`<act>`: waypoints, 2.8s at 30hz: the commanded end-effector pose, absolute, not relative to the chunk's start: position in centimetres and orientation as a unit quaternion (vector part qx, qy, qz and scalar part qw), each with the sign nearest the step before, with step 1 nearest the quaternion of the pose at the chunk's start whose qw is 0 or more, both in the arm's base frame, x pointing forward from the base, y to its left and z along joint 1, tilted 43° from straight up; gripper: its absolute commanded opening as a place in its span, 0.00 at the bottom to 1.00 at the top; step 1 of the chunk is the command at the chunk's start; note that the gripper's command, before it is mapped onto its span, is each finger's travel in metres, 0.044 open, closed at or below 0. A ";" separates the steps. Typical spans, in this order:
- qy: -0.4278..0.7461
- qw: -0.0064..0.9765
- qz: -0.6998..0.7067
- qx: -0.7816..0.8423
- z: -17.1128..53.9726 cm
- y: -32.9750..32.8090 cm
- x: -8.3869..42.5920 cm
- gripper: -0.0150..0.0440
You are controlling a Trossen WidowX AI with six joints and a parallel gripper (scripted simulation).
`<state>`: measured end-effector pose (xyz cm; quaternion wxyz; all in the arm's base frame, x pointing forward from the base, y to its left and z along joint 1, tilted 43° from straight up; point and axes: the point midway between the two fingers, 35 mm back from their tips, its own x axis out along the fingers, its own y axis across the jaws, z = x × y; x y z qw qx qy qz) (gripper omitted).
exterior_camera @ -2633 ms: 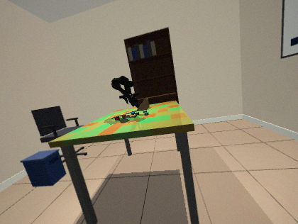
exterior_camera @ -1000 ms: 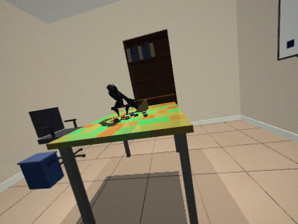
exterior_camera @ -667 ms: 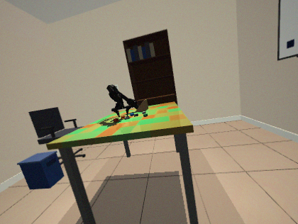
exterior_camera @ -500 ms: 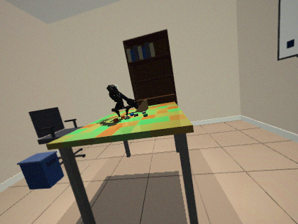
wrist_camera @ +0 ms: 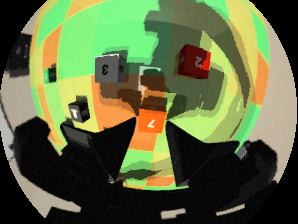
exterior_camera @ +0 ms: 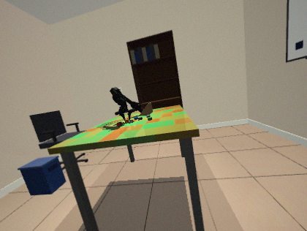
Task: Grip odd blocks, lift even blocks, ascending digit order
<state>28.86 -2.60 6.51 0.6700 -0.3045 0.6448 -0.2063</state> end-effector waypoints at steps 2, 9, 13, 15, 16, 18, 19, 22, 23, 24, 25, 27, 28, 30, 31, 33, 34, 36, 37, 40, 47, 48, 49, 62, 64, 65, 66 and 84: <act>0.645 0.669 -0.206 -0.308 6.5 -2.7 28.9 0.46; 0.645 0.669 -0.206 -0.308 6.5 -2.7 28.9 0.46; 0.645 0.669 -0.206 -0.308 6.5 -2.7 28.9 0.46; 0.645 0.669 -0.206 -0.308 6.5 -2.7 28.9 0.46; 0.645 0.669 -0.206 -0.308 6.5 -2.7 28.9 0.46; 0.645 0.669 -0.206 -0.308 6.5 -2.7 28.9 0.46; 0.645 0.669 -0.206 -0.308 6.5 -2.7 28.9 0.46; 0.645 0.669 -0.206 -0.308 6.5 -2.7 28.9 0.46; 0.645 0.669 -0.206 -0.308 6.5 -2.7 28.9 0.46; 0.645 0.669 -0.206 -0.308 6.5 -2.7 28.9 0.46; 0.645 0.669 -0.206 -0.308 6.5 -2.7 28.9 0.46; 0.645 0.669 -0.206 -0.308 6.5 -2.7 28.9 0.46; 0.645 0.669 -0.206 -0.308 6.5 -2.7 28.9 0.46; 0.645 0.669 -0.206 -0.308 6.5 -2.7 28.9 0.50; 0.645 0.669 -0.206 -0.308 6.5 -2.7 28.9 0.55; 0.645 0.669 -0.206 -0.308 6.5 -2.7 28.9 0.64; 0.645 0.669 -0.206 -0.308 6.5 -2.7 28.9 0.68; 0.645 0.669 -0.206 -0.308 6.5 -2.7 28.9 0.77; 0.645 0.669 -0.206 -0.308 6.5 -2.7 28.9 0.81; 0.645 0.669 -0.206 -0.308 6.5 -2.7 28.9 0.93; 0.645 0.669 -0.205 -0.307 9.1 -0.2 28.6 0.93; 0.645 0.669 -0.205 -0.307 9.1 -0.2 28.6 0.93; 0.645 0.669 -0.205 -0.307 9.1 -0.2 28.6 0.93; 0.646 0.668 -0.204 -0.307 15.0 5.2 27.9 0.46; 0.646 0.668 -0.204 -0.307 15.0 5.2 27.9 0.46; 0.646 0.668 -0.204 -0.307 15.0 5.2 27.9 0.46; 0.646 0.668 -0.204 -0.307 15.0 5.2 27.9 0.46; 0.649 0.669 -0.199 -0.303 1.6 19.4 19.6 0.46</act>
